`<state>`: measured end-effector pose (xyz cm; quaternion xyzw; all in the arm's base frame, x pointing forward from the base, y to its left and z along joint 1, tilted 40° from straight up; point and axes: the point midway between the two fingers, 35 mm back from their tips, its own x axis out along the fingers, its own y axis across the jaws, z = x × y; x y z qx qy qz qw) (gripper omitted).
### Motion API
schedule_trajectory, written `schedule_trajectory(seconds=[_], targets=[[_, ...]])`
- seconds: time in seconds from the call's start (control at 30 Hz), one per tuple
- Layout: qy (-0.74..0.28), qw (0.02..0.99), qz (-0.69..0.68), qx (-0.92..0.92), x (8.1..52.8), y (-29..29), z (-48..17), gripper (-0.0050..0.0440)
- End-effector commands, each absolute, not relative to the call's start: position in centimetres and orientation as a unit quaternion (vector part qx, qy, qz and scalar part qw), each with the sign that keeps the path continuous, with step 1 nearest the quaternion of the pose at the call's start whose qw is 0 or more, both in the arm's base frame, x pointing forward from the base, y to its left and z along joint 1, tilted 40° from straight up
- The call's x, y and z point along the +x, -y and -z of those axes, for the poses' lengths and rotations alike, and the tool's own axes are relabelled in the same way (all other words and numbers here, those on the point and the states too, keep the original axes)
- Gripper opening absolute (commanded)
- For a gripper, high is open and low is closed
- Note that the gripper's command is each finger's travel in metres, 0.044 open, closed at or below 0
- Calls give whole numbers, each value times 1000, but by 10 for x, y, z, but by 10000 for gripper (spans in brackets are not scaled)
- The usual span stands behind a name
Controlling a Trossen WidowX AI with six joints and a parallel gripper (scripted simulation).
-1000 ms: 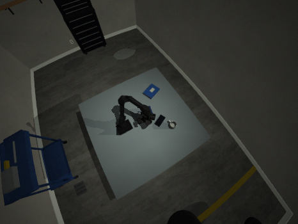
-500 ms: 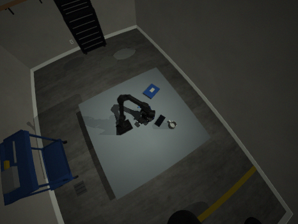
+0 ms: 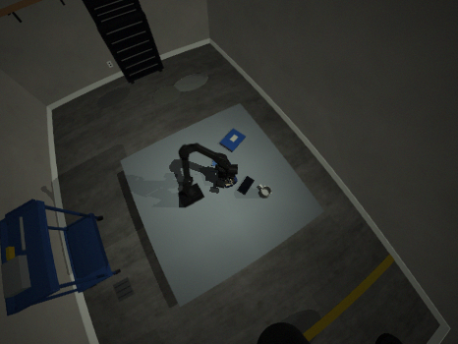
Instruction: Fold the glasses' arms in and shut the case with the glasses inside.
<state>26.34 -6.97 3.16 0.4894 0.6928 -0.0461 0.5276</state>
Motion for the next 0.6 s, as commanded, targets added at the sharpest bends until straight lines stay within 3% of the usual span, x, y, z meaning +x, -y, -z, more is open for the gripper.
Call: schedule_trajectory(seconds=[0.0, 0.57], targets=[[-694, 559, 1, 454, 267, 63, -38, 0], [-670, 658, -176, 295, 276, 41, -57, 0]])
